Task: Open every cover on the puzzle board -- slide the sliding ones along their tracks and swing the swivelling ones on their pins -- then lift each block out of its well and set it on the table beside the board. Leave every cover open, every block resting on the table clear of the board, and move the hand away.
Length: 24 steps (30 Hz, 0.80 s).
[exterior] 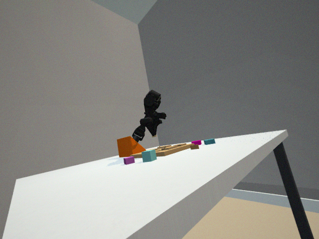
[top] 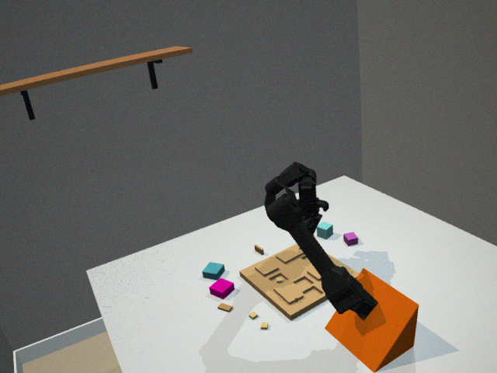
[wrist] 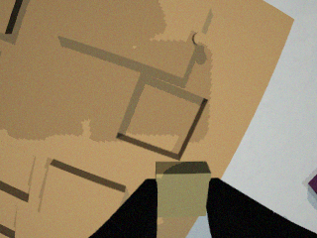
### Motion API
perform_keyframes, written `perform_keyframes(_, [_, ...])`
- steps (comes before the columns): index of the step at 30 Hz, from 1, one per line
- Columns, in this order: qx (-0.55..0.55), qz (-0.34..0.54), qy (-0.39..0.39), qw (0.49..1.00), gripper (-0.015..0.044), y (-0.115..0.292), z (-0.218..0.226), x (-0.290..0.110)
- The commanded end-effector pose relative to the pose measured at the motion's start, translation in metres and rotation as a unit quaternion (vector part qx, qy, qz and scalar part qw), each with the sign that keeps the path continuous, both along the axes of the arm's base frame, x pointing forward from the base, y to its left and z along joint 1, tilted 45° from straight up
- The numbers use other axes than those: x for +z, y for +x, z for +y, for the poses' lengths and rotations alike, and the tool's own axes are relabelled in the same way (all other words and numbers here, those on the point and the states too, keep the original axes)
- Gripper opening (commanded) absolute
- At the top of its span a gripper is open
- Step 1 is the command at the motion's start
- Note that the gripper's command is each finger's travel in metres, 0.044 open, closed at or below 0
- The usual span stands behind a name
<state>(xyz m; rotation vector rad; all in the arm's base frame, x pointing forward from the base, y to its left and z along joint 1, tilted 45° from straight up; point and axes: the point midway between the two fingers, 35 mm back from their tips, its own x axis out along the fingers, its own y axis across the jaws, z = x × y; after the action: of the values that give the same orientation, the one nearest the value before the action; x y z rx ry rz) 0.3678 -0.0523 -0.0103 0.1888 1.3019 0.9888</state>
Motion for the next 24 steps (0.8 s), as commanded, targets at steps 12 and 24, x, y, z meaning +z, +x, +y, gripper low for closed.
perform_keyframes(12, [0.001,0.003,-0.007,1.000,0.0080,-0.021,-0.044,-0.035])
perform_keyframes(24, [0.001,0.003,-0.008,1.000,0.0080,-0.043,-0.076,-0.063])
